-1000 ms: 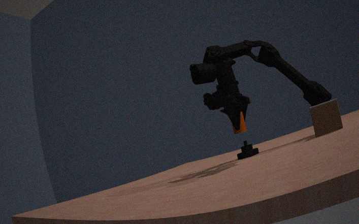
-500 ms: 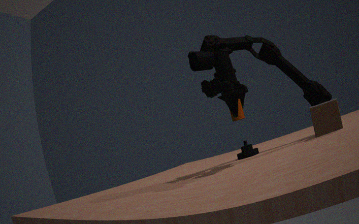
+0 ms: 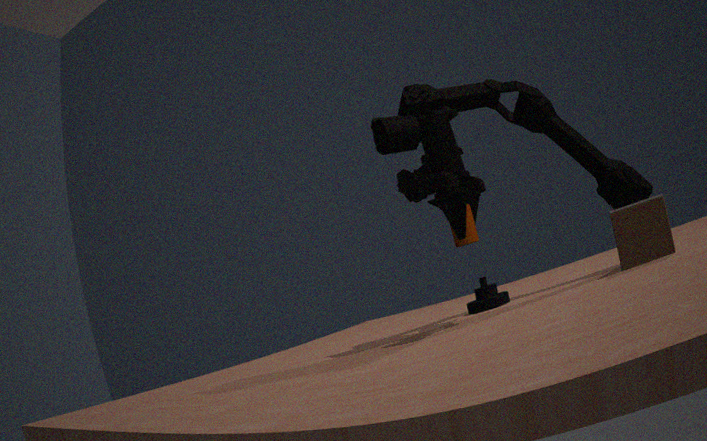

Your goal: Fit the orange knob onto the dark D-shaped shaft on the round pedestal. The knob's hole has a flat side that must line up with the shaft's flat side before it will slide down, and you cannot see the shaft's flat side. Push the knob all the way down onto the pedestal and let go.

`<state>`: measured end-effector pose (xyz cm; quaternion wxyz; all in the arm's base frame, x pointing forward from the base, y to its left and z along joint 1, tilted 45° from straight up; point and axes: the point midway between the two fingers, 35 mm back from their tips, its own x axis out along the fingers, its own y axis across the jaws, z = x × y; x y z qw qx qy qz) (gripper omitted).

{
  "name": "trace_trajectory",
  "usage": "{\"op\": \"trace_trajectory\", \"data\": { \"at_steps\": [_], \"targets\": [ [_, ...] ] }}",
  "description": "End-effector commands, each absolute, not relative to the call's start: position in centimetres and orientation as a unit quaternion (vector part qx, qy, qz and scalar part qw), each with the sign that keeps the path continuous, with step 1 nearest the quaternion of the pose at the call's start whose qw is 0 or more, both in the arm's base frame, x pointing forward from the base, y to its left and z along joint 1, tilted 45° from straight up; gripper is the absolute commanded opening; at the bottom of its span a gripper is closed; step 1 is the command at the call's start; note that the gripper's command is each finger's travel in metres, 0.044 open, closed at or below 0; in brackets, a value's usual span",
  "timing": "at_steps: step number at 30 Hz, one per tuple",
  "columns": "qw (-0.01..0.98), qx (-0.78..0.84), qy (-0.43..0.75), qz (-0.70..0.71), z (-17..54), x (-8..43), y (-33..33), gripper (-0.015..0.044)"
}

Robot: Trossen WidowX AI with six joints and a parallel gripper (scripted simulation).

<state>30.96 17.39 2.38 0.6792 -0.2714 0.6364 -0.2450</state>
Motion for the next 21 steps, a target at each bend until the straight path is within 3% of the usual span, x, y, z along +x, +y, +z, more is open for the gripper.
{"op": "trace_trajectory", "data": {
  "at_steps": [1, 21],
  "targets": [
    [0.684, -0.270, 0.633, -0.241, 3.3, 31.6, 16.4, 0.0000],
    [0.684, -0.272, 0.632, -0.243, 6.2, 33.6, 10.8, 0.0000]
  ]
}}
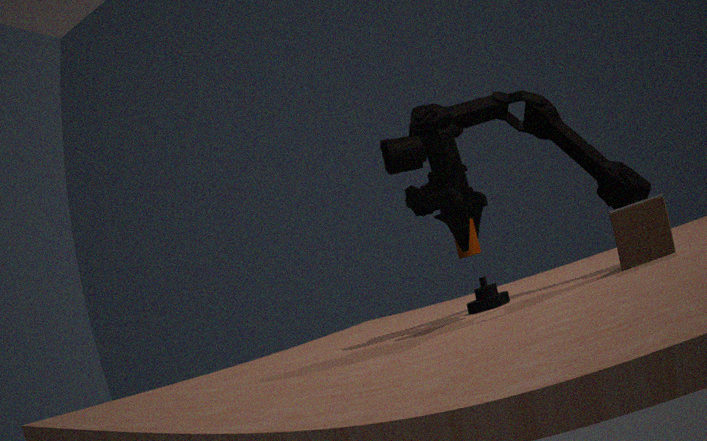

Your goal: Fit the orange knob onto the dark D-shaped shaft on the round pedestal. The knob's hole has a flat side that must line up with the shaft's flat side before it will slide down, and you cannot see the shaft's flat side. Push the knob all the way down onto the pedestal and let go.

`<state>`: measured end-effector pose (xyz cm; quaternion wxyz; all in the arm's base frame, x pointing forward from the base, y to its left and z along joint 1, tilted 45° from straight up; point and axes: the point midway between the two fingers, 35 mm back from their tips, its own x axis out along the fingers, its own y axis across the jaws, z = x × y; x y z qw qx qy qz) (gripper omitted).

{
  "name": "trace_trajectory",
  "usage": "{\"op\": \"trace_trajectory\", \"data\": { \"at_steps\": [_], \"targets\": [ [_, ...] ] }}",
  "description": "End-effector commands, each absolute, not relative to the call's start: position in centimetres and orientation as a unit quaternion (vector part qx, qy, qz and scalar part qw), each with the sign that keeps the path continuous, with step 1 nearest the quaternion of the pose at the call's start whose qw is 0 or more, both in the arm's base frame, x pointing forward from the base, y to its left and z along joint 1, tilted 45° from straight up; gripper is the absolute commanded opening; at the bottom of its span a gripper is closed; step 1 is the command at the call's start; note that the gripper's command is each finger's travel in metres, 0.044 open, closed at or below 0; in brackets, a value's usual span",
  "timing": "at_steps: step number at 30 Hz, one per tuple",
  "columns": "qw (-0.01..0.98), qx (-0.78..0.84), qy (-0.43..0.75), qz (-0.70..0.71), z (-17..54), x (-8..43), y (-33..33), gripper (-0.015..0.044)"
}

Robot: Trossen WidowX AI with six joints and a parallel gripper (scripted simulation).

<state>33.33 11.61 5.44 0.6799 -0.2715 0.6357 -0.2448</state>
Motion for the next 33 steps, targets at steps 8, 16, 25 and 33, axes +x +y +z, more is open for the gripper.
{"op": "trace_trajectory", "data": {
  "at_steps": [8, 16, 25, 33],
  "targets": [
    [0.683, -0.274, 0.631, -0.246, 7.3, 34.1, 8.4, 0.0000],
    [0.682, -0.276, 0.630, -0.250, 8.4, 34.3, 6.0, 0.0000],
    [0.681, -0.277, 0.629, -0.252, 8.3, 34.4, 4.8, 0.0000],
    [0.681, -0.277, 0.629, -0.252, 7.0, 34.6, 3.5, 0.0000]
  ]
}}
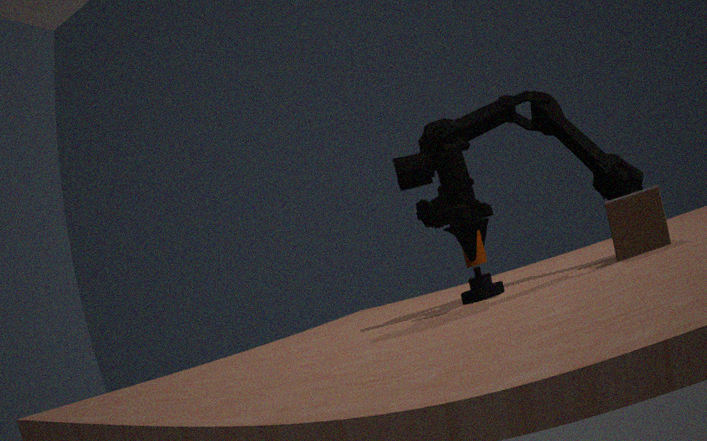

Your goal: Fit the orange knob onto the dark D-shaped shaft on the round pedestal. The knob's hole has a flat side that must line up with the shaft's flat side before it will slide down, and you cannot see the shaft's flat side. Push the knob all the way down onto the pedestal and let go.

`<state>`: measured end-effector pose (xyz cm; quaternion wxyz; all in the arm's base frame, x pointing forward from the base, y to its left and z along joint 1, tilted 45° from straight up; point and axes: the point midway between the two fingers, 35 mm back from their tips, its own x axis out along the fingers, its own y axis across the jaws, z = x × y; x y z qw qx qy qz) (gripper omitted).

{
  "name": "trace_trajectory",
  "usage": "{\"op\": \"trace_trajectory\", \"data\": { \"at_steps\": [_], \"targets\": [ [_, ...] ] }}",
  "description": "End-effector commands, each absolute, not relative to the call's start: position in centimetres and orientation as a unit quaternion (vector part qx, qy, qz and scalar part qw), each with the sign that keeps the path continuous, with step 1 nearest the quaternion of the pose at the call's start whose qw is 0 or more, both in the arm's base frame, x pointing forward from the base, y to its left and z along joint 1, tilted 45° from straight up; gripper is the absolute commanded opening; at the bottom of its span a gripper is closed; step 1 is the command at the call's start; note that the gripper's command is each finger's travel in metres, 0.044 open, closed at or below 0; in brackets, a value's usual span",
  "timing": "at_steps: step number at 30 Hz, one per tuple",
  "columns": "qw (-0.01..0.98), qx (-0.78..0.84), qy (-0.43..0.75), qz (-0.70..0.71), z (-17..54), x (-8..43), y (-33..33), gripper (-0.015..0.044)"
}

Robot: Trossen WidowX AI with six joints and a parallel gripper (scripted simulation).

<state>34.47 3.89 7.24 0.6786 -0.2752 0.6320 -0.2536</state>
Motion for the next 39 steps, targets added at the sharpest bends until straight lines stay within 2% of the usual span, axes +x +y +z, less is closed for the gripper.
{"op": "trace_trajectory", "data": {
  "at_steps": [1, 31, 39],
  "targets": [
    [0.681, -0.277, 0.629, -0.252, 6.92, 34.56, 3.49, 0.0000],
    [0.681, -0.276, 0.629, -0.253, 7.35, 34.39, 3.78, 0.0000],
    [0.649, -0.346, 0.652, -0.185, 7.34, 34.47, 3.92, 0.0000]
  ]
}}
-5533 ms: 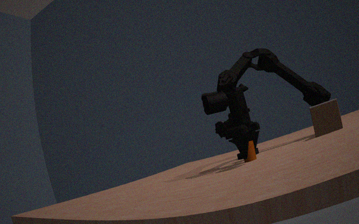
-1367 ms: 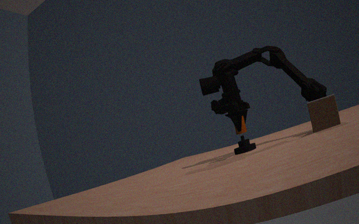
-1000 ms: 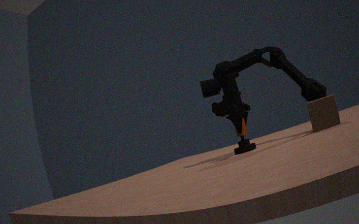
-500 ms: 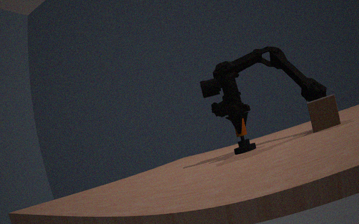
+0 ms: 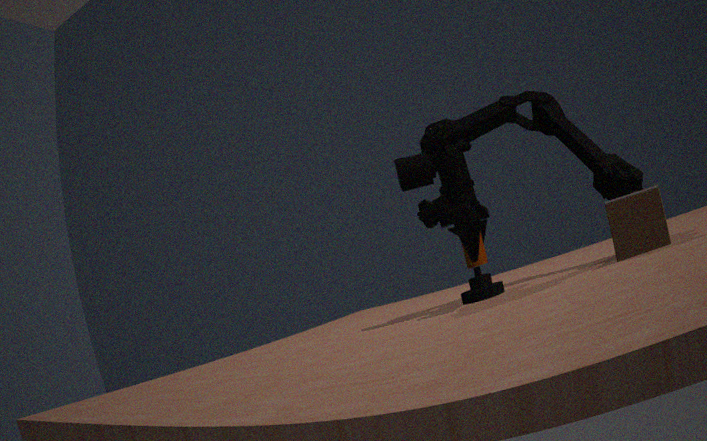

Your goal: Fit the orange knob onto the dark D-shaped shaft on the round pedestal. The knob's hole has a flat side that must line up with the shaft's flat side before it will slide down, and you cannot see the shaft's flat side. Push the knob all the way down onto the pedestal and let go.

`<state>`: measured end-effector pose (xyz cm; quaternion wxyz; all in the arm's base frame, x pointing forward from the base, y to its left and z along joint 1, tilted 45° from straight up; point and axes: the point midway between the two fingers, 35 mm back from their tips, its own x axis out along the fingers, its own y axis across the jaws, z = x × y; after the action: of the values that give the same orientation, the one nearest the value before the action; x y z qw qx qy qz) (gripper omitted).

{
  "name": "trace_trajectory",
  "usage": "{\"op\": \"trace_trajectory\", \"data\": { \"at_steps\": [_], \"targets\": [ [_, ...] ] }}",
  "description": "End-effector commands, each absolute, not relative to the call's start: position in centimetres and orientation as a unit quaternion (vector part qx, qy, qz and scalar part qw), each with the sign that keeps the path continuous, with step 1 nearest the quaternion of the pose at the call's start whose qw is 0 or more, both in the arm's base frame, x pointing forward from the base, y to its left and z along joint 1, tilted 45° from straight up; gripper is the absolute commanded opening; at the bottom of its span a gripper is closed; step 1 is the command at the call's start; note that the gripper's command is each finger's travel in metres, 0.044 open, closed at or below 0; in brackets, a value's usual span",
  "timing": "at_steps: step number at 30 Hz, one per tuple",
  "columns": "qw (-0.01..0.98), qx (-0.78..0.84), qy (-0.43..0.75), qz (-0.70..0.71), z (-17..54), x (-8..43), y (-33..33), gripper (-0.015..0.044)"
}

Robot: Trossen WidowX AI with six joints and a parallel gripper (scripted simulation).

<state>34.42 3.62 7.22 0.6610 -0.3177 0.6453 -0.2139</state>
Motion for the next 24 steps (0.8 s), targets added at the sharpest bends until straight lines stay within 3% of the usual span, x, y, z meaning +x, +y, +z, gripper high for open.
{"op": "trace_trajectory", "data": {
  "at_steps": [1, 24],
  "targets": [
    [0.649, -0.346, 0.652, -0.185, 7.32, 34.50, 3.92, 0.0000],
    [0.649, -0.346, 0.652, -0.186, 7.28, 34.46, 3.63, 0.0000]
  ]
}}
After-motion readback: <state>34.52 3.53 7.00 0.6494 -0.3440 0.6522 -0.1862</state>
